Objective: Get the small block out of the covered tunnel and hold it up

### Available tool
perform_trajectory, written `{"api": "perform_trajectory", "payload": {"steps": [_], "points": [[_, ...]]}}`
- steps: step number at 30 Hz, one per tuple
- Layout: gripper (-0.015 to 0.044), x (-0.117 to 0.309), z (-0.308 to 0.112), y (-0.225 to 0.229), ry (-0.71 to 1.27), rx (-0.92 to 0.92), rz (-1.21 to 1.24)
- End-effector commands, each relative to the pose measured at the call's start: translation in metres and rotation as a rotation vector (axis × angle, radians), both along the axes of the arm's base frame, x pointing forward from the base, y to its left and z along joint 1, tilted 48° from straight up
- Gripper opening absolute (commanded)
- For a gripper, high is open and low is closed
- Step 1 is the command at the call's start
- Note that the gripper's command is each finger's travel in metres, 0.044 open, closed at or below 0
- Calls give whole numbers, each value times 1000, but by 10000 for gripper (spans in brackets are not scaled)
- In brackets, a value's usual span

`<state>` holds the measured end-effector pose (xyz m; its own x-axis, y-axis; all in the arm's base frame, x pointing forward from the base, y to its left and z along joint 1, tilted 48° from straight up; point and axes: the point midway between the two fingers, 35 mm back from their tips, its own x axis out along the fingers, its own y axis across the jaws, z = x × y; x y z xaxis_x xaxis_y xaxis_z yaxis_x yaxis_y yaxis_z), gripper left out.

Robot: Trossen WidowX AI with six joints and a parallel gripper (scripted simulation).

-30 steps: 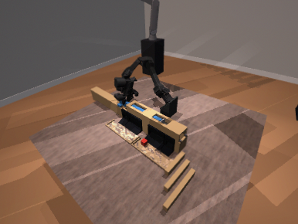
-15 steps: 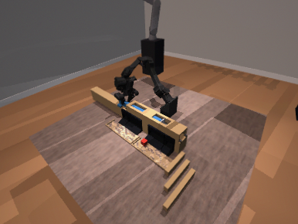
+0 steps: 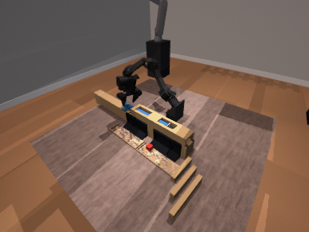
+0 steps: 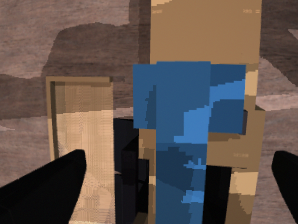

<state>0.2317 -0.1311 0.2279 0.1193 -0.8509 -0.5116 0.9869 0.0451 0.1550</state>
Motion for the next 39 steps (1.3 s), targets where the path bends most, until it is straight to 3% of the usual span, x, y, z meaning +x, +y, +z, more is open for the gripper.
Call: {"api": "perform_trajectory", "payload": {"steps": [1,19,33,37,39], "points": [[440,-1,-2,-3,-2,4,0],[440,-3,-21,-25,-3,2,0],[72,0,-20,-22,2,1,-1],[46,0,-20,-22,2,1,-1],[0,0,-21,-21,2,2,-1]]}}
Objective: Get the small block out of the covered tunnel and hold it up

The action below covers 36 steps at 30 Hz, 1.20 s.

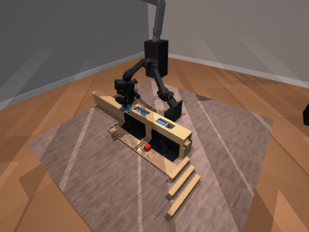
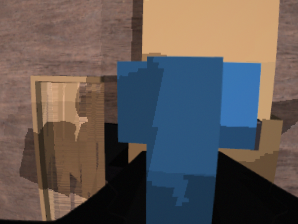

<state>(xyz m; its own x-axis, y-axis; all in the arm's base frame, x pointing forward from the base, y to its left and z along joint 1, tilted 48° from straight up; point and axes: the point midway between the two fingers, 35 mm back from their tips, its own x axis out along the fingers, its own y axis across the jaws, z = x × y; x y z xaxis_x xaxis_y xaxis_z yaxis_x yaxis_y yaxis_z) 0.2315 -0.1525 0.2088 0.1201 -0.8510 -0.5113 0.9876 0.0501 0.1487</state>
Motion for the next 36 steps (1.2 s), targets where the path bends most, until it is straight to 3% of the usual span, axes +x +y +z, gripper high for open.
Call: {"api": "perform_trajectory", "payload": {"steps": [1,20,36], "points": [[0,0,-3,1,-5,4,-6],[0,4,-50,34,-8,5,-4],[0,3,-51,35,-8,4,-4]]}}
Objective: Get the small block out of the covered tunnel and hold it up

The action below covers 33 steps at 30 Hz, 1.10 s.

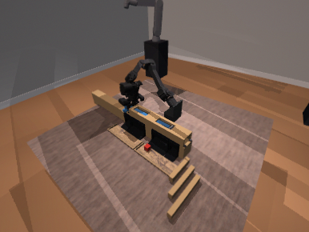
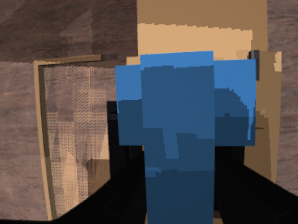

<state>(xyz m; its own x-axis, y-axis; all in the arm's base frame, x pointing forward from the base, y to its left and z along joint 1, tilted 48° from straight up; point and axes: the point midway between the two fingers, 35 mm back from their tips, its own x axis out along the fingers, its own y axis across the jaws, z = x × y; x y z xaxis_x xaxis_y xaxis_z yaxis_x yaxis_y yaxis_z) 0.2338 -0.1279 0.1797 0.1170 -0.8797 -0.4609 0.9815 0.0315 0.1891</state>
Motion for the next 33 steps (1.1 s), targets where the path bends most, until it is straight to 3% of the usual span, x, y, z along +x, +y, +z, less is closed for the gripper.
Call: {"api": "perform_trajectory", "payload": {"steps": [1,17,22,33], "points": [[26,0,0,0,0,0,0],[440,3,27,26,33,54,23],[440,-3,51,-1,35,56,24],[440,-3,44,-9,35,58,23]]}}
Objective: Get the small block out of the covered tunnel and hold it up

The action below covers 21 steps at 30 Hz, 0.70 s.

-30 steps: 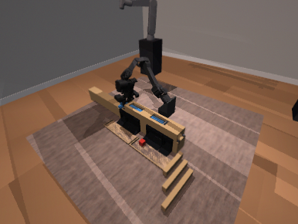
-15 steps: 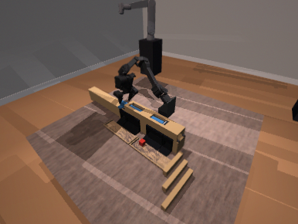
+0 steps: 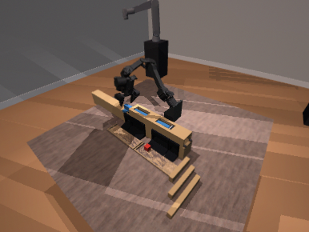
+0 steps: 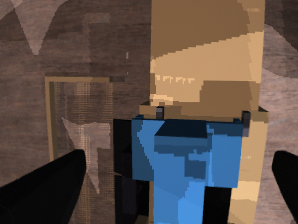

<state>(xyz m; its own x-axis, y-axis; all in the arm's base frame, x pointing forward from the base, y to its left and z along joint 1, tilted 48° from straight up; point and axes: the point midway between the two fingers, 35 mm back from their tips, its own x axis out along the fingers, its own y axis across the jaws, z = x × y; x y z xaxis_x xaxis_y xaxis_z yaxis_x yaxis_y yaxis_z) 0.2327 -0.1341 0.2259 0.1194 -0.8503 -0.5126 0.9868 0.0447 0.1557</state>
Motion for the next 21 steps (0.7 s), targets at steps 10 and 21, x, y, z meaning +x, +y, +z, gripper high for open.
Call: {"api": "perform_trajectory", "payload": {"steps": [10,21], "points": [[440,-3,-13,-14,-2,3,0],[309,-1,-17,-19,3,0,-1]]}}
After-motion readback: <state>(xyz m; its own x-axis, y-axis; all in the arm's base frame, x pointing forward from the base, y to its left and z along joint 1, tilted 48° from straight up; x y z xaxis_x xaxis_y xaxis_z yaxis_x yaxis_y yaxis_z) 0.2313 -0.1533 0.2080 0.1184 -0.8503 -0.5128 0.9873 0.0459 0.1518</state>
